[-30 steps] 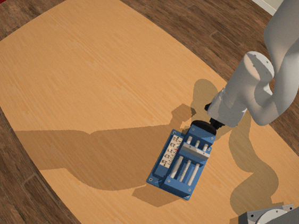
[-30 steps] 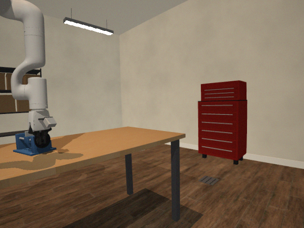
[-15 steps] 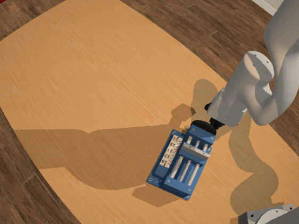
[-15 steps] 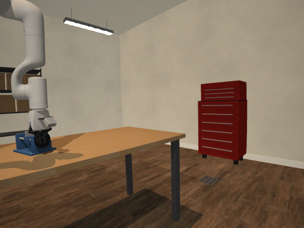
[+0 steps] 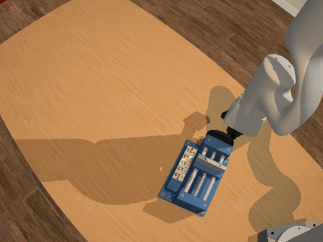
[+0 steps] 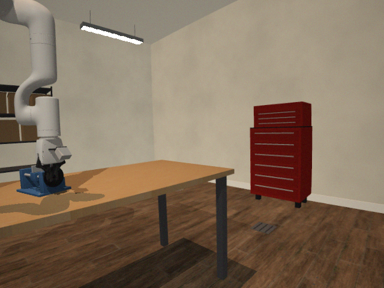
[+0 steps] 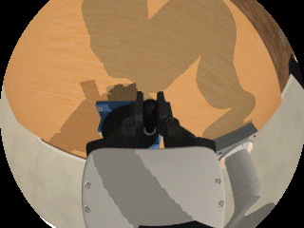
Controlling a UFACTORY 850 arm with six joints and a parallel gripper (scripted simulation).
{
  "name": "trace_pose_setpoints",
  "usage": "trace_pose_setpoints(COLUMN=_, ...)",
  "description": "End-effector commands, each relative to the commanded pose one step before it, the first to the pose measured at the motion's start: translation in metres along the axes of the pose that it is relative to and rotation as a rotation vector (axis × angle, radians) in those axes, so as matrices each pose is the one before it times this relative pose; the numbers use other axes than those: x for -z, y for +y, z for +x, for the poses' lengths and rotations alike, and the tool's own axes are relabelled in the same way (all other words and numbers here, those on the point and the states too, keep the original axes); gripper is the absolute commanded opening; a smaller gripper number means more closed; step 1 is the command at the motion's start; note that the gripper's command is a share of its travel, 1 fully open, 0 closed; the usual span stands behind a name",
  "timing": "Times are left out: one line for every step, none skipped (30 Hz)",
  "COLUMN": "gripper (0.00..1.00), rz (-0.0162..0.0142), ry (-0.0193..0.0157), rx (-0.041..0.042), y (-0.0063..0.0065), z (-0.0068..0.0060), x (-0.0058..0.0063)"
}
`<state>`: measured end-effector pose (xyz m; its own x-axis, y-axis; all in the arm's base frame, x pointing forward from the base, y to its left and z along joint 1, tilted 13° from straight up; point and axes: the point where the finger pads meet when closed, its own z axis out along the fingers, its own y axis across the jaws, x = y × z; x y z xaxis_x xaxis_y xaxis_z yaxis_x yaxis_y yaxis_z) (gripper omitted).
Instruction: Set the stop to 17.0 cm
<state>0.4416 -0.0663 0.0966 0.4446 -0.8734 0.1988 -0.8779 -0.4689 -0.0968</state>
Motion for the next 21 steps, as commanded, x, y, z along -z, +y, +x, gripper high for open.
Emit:
trace_pose_setpoints(gripper=0.06, rz=-0.00056, ry=0.00041, rx=-0.0001, y=-0.00067, z=0.00049, x=0.00143)
trace_pose_setpoints(gripper=0.06, rz=-0.00001, ry=0.00004, rx=0.0, y=-0.00016, z=0.00001, x=0.00031)
trace_pose_setpoints(gripper=0.06, rz=-0.00001, ry=0.00004, rx=0.0, y=-0.00017, z=0.00001, x=0.00032)
trace_pose_setpoints(gripper=0.06, rz=-0.00001, ry=0.00003, rx=0.0, y=-0.00017, z=0.00001, x=0.00033)
trace_pose_setpoints(gripper=0.06, rz=-0.00001, ry=0.00002, rx=0.0, y=-0.00018, z=0.00001, x=0.00034)
trace_pose_setpoints(gripper=0.06, rz=0.0, ry=0.00001, rx=0.0, y=-0.00018, z=0.0, x=0.00035)
trace_pose_setpoints(gripper=0.06, rz=0.0, ry=0.00001, rx=0.0, y=-0.00019, z=0.0, x=0.00036)
trace_pose_setpoints(gripper=0.06, rz=0.0, ry=0.0, rx=0.0, y=-0.00019, z=0.0, x=0.00037)
trace_pose_setpoints(gripper=0.06, rz=0.0, ry=-0.00001, rx=0.0, y=-0.0002, z=0.0, x=0.00038)
trace_pose_setpoints(gripper=0.06, rz=0.0, ry=0.0, rx=0.0, y=0.0, z=0.0, x=0.0)
trace_pose_setpoints(gripper=0.06, rz=0.0, ry=0.0, rx=0.0, y=0.0, z=0.0, x=0.0)
trace_pose_setpoints(gripper=0.06, rz=0.00001, ry=-0.00003, rx=0.0, y=-0.00021, z=-0.00001, x=0.00039)
trace_pose_setpoints(gripper=0.06, rz=0.00001, ry=-0.00004, rx=0.0, y=-0.00021, z=-0.00001, x=0.0004)
trace_pose_setpoints(gripper=0.06, rz=0.00001, ry=-0.00005, rx=0.0, y=-0.00022, z=-0.00001, x=0.00042)
trace_pose_setpoints(gripper=0.06, rz=0.00002, ry=-0.00007, rx=0.0, y=-0.00023, z=-0.00002, x=0.00043)
trace_pose_setpoints(gripper=0.06, rz=-0.00001, ry=0.00006, rx=0.0, y=-0.00032, z=0.00002, x=0.00043)
trace_pose_setpoints(gripper=0.06, rz=-0.00001, ry=0.00006, rx=0.0, y=-0.00034, z=0.00002, x=0.00044)
trace_pose_setpoints(gripper=0.06, rz=-0.00001, ry=0.00004, rx=0.0, y=-0.00035, z=0.00001, x=0.00045)
trace_pose_setpoints(gripper=0.06, rz=0.0, ry=0.00003, rx=0.0, y=-0.00036, z=0.00001, x=0.00046)
trace_pose_setpoints(gripper=0.06, rz=0.0, ry=0.00001, rx=0.0, y=-0.00037, z=0.0, x=0.00048)
trace_pose_setpoints(gripper=0.06, rz=0.0, ry=-0.00001, rx=0.0, y=-0.00038, z=0.0, x=0.00049)
